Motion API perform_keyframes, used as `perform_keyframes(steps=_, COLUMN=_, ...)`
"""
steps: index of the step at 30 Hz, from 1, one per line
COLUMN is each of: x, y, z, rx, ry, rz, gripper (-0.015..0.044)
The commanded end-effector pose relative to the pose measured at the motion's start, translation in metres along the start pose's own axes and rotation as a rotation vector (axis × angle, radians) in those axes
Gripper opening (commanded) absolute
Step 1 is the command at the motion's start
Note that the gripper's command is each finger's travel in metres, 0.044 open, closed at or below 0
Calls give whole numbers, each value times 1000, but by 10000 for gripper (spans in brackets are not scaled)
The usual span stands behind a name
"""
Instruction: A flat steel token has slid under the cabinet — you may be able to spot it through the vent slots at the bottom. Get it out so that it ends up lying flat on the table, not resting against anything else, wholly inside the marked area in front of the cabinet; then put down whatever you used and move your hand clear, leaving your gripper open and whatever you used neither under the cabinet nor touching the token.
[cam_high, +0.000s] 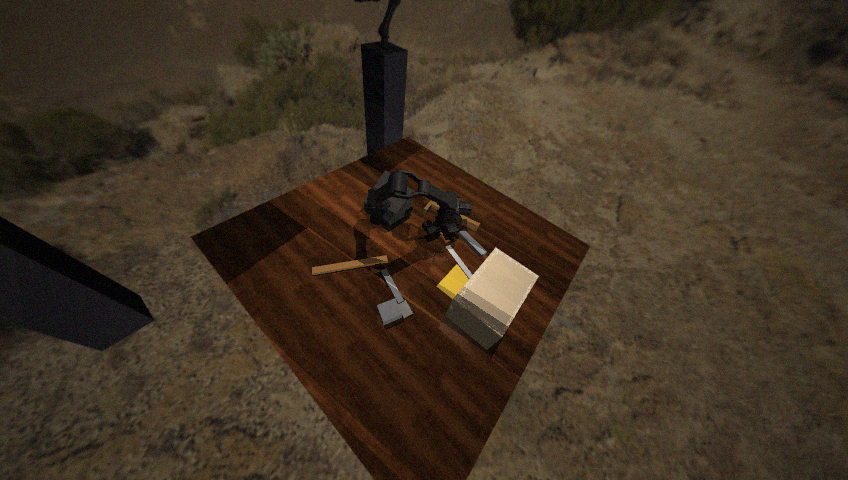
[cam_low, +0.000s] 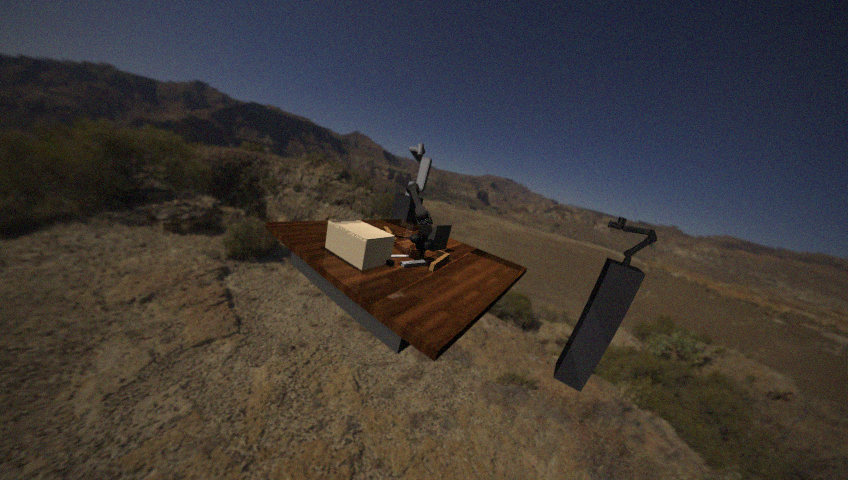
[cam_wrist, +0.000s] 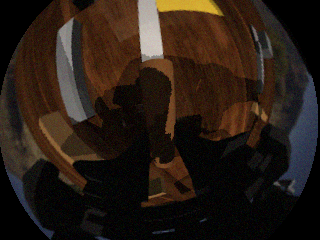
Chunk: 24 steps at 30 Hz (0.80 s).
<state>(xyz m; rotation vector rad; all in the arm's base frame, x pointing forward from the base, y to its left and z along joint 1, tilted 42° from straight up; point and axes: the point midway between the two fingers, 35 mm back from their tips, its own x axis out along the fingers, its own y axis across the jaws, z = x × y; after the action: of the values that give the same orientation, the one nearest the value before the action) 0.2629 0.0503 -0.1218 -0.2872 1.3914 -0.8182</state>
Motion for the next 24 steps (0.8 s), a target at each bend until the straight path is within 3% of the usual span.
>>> perform_keyframes(steps=1, x=0, y=1, z=10, rx=4, ry=3, rz=4, gripper=0)
perform_keyframes(steps=24, x=0, y=1, z=46, rx=4, ry=2, rz=3, gripper=0)
